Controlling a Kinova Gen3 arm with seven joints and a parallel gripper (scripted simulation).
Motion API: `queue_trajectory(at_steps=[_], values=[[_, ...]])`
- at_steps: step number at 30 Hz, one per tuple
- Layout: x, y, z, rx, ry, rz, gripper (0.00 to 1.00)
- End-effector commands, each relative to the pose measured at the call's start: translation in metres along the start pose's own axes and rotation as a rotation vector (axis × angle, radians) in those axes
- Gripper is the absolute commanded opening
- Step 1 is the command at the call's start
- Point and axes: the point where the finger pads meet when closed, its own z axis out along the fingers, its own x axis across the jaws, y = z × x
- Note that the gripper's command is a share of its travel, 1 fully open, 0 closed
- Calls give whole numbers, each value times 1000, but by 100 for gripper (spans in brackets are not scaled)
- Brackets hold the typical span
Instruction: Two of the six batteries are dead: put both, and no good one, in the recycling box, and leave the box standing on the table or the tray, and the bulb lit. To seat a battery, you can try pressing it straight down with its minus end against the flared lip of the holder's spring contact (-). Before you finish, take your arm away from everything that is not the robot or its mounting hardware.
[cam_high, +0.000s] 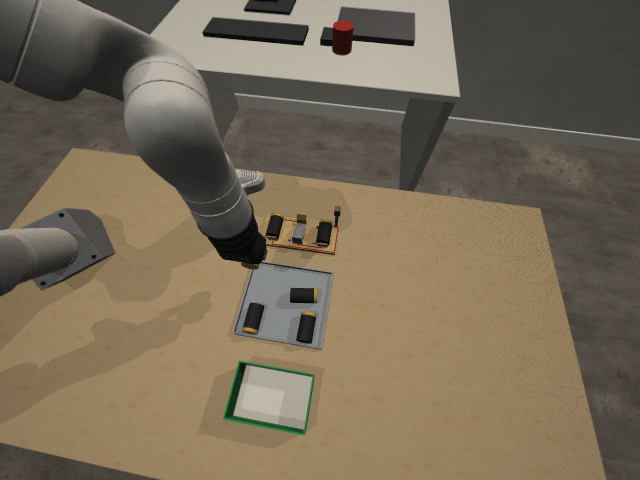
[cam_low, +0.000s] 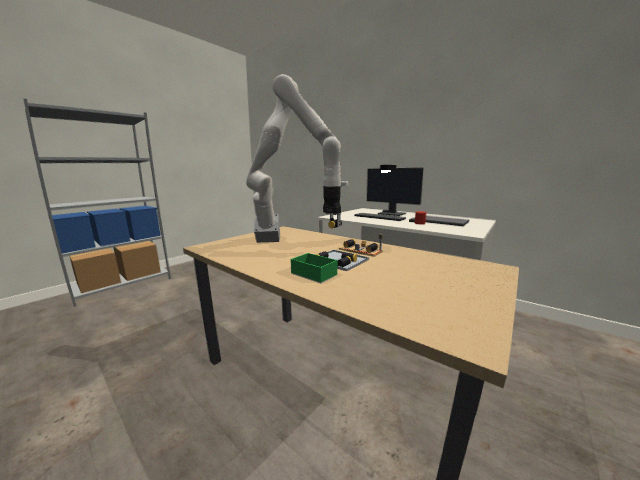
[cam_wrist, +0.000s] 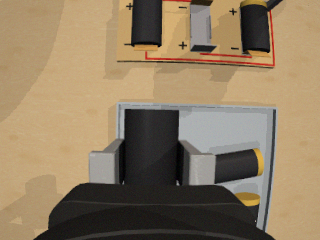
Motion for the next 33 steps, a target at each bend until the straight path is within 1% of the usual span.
queue_trajectory(at_steps=[1, 6, 12, 14, 20, 24, 28, 33], values=[[0, 0, 0, 1, 1, 0, 57], [0, 0, 7, 1, 1, 0, 57], [0, 0, 31, 1, 1, 0, 57], [0, 0, 31, 1, 1, 0, 57], [0, 0, 62, 1, 1, 0, 57], [0, 0, 77, 1, 1, 0, 57], [0, 0, 84, 1, 1, 0, 57], [0, 0, 85, 1, 1, 0, 57]])
